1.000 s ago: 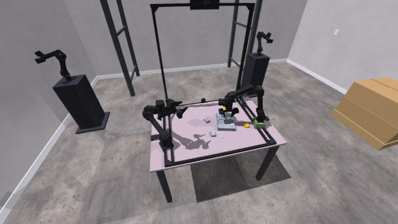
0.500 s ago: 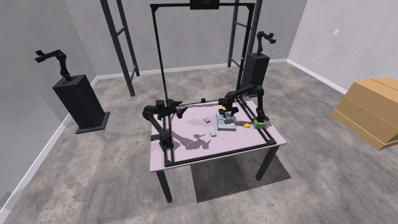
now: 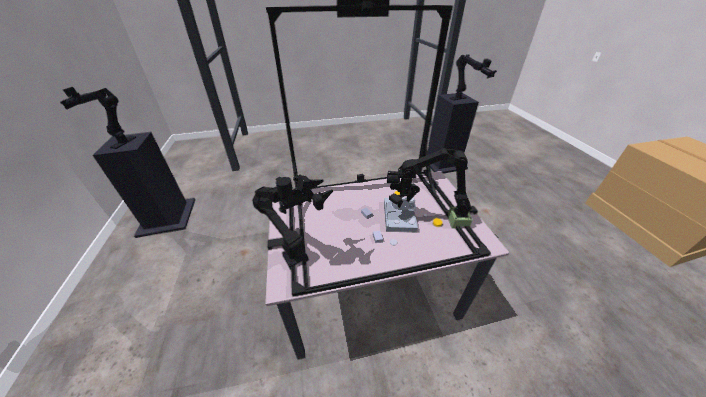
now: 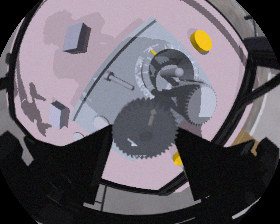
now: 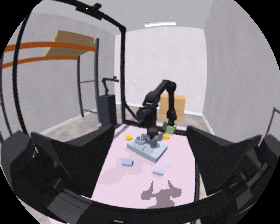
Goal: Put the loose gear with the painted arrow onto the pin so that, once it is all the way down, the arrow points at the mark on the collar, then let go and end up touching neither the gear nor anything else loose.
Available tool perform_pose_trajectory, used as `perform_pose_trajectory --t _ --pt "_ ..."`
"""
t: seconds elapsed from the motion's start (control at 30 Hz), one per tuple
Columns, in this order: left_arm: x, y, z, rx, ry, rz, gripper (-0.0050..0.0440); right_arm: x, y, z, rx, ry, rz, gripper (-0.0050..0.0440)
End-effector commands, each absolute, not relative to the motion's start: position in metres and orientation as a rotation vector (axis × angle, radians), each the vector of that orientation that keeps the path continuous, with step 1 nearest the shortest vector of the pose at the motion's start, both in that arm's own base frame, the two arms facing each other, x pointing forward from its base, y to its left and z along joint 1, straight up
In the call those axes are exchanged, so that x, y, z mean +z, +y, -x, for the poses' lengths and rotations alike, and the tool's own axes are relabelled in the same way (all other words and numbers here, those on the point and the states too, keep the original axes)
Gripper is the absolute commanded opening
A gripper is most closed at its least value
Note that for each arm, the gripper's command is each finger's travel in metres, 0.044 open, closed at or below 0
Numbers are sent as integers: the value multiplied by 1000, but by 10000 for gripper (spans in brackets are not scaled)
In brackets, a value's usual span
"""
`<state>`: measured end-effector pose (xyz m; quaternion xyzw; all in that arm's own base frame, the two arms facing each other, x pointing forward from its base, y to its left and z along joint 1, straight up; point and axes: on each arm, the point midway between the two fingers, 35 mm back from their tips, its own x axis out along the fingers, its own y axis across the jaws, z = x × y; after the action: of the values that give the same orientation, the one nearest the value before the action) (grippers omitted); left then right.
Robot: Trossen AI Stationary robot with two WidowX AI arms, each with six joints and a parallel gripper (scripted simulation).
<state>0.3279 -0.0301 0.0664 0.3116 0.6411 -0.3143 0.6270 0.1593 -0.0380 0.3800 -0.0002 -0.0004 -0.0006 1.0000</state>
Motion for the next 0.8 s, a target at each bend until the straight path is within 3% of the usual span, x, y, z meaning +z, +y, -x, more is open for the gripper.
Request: perform_pose_trajectory --t 0.0,0.77 --pt "72 -35 -334 -650 1471 -650 0 380 -38 -159 0 -1 -1 400" --pt "72 -64 -336 -112 1568 -112 0 380 -38 -159 0 -1 -1 400"
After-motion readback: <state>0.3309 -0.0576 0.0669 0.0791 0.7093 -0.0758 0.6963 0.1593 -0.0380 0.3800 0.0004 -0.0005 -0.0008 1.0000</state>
